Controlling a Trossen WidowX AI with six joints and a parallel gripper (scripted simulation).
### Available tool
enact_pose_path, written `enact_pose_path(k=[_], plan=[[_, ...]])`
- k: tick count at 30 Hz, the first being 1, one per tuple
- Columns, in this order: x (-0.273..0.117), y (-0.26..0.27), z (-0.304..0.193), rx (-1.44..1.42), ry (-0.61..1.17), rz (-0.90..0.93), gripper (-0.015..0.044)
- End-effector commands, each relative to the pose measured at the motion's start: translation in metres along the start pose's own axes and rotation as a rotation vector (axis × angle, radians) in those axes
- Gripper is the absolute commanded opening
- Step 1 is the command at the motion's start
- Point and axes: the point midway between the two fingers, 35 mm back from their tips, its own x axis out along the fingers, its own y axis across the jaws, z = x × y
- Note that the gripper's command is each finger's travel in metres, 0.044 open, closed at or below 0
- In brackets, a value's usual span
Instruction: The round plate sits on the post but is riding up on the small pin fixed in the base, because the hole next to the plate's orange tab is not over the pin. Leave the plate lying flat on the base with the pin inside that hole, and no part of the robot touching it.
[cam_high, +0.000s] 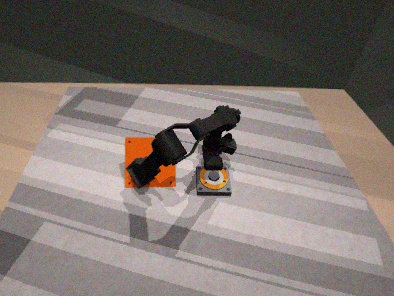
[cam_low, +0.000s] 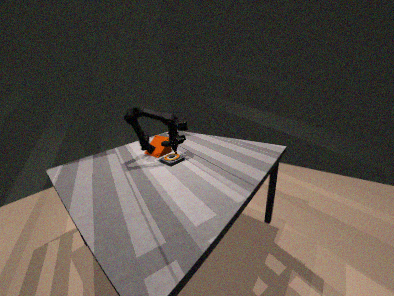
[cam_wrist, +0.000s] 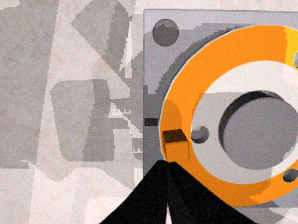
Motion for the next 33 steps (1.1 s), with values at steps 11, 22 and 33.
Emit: enact_pose_path(k=[11,22,33], plan=[[-0.020,0.002,0.007,-0.003,-0.005,0.001,0.0000],[-0.038,0.001,0.004,-0.014,-0.003,-0.008,0.0000],[-0.038,0.001,0.004,-0.014,-0.003,-0.008,0.0000]])
